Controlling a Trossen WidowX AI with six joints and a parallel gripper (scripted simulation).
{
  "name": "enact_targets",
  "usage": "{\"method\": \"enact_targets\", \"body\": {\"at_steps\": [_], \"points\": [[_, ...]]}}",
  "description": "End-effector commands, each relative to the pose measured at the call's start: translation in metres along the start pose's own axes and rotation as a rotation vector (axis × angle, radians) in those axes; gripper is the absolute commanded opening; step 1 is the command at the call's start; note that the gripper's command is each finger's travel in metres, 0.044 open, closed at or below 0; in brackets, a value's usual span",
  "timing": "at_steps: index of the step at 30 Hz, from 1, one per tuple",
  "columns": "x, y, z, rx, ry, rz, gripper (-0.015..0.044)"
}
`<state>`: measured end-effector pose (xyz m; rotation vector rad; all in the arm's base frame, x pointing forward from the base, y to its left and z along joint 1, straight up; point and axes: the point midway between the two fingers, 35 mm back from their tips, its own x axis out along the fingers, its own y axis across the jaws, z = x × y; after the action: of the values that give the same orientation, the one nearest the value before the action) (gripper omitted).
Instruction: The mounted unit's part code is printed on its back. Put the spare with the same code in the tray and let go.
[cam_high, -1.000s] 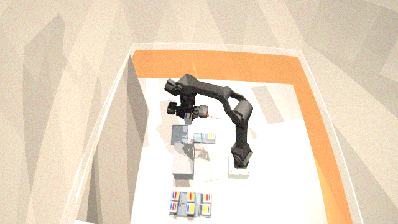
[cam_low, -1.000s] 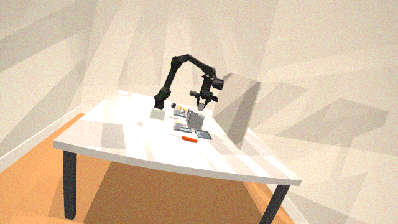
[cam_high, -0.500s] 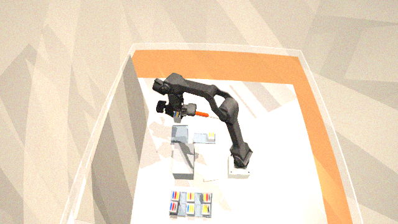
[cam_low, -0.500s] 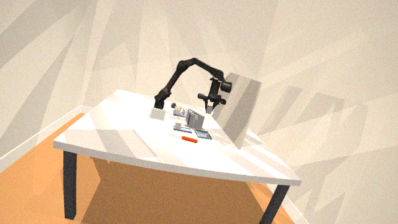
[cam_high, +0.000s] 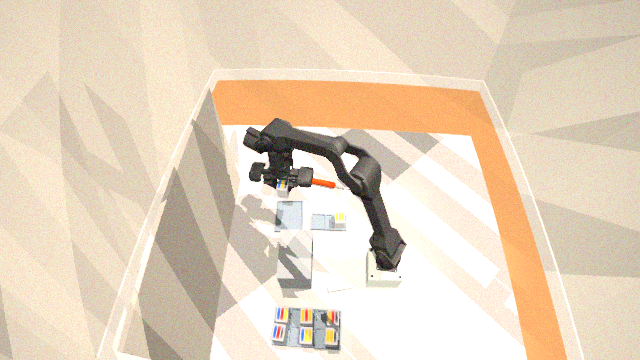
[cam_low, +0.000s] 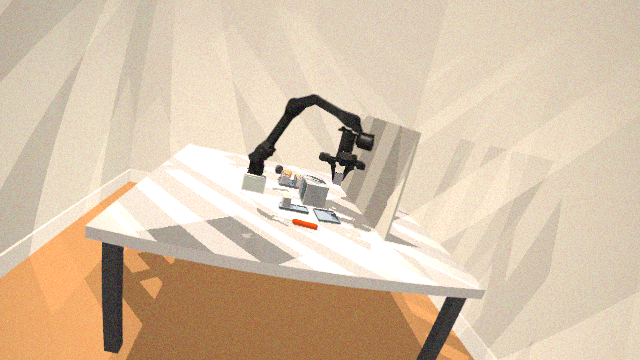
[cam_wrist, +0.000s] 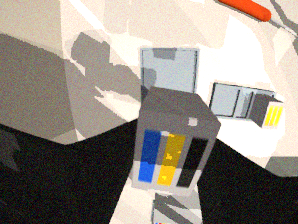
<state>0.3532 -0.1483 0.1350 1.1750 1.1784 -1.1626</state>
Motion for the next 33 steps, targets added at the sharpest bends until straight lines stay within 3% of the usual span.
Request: {"method": "enact_targets", "body": {"at_steps": [1,33], "points": [[0.008,0.0,-0.001,0.007,0.007,-0.009,0.0],[0.038,0.004,0.001,0.007,0.007,-0.008,0.0]]}}
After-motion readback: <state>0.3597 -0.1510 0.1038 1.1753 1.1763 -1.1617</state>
